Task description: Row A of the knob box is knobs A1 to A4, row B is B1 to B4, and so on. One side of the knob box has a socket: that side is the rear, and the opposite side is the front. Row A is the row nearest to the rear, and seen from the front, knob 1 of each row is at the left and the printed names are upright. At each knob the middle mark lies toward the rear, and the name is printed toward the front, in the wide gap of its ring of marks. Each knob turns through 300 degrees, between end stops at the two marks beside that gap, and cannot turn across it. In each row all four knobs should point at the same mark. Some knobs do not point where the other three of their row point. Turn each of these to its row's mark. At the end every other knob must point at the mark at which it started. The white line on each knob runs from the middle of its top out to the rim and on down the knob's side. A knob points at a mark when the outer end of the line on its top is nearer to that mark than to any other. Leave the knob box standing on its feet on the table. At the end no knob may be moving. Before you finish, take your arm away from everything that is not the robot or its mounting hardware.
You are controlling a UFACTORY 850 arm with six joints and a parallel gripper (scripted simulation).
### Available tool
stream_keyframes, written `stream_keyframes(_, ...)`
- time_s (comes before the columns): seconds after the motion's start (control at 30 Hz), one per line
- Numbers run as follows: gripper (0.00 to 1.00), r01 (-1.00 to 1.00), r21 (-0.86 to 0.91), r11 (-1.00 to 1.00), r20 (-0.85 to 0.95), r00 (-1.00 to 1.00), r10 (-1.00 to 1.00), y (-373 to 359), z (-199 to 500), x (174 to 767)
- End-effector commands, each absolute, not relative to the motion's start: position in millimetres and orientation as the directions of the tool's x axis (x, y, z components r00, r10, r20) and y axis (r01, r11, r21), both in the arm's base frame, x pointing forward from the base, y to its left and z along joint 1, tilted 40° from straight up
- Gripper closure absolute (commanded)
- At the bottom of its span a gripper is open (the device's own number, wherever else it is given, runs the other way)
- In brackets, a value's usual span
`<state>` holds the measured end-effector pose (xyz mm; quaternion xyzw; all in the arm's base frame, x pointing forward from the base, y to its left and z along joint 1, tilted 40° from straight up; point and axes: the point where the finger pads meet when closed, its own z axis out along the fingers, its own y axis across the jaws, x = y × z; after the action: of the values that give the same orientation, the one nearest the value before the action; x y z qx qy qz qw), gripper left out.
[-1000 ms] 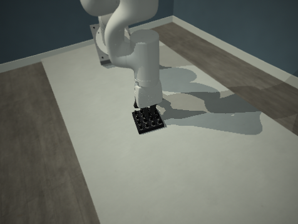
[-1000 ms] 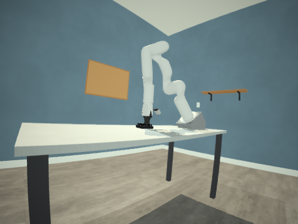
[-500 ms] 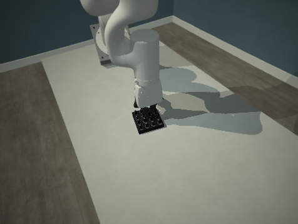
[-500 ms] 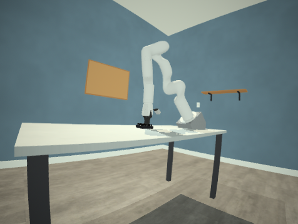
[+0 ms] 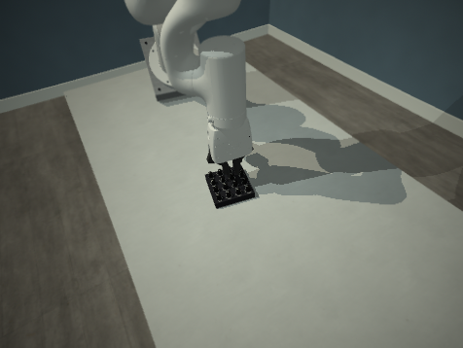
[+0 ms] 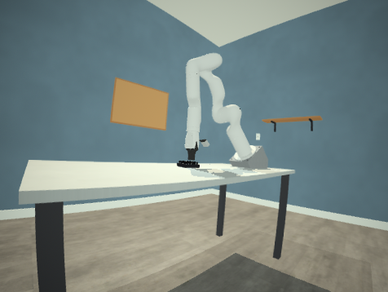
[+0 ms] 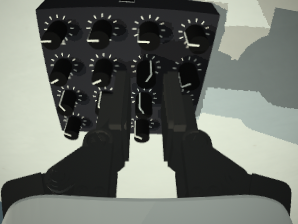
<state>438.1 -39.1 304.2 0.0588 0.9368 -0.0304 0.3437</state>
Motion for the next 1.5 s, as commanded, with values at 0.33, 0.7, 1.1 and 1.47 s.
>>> stream_keyframes(0.33,0.81,0.137,-0.024,0.990,-0.643,-0.761,0.090,-37,317,428)
stream_keyframes(0.7,0.81,0.137,-0.024,0.990,-0.643,-0.761,0.090,-37,320,426)
stream_keyframes(1.1,0.81,0.137,-0.024,0.990,-0.643,-0.761,0.090,-37,320,426)
stream_keyframes(1.47,0.81,0.337,0.146,0.930,-0.628,-0.695,0.351,-38,323,424)
